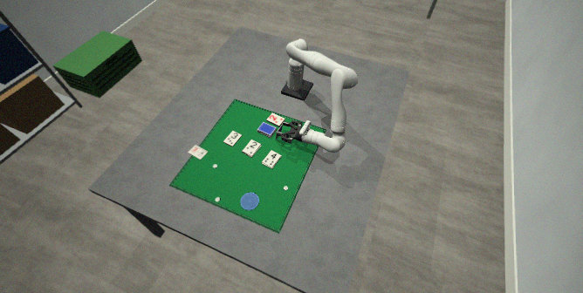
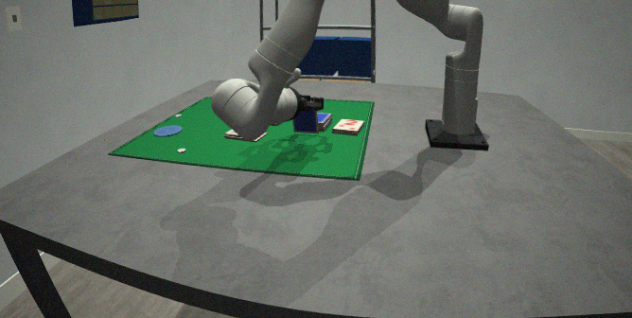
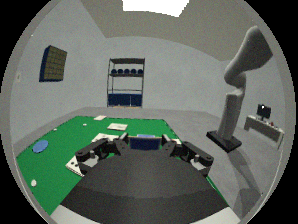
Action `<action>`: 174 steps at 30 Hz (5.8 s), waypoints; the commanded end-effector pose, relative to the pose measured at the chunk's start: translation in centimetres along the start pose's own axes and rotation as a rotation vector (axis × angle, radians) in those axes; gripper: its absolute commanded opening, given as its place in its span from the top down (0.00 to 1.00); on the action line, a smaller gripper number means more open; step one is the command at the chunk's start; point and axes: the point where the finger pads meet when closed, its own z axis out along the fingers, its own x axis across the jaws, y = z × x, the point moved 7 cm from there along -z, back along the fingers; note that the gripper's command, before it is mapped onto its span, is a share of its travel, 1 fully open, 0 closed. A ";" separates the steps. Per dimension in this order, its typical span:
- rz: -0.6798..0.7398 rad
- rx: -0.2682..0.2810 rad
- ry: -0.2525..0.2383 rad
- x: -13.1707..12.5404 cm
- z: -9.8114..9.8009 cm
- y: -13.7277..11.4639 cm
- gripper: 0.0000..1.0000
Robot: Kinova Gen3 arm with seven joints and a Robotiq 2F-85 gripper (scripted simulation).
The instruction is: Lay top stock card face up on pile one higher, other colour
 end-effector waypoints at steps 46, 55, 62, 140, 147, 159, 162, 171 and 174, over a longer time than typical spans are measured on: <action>0.011 -0.005 -0.003 -0.5 0.2 0.4 0.29; 0.011 -0.006 -0.004 -0.3 -0.2 0.3 0.29; 0.012 -0.007 -0.005 -0.3 -0.6 0.3 0.29; 0.010 -0.005 -0.003 -0.3 -3.5 2.8 0.29; 0.009 -0.006 -0.002 -0.2 -3.5 2.8 0.29; 0.009 -0.029 -0.001 -0.2 -3.5 2.6 0.29; 0.009 -0.043 -0.001 -0.2 -3.5 2.5 0.29; 0.009 -0.086 -0.001 -0.2 -3.5 2.2 0.29; 0.009 -0.110 -0.001 -0.2 -3.5 2.0 0.29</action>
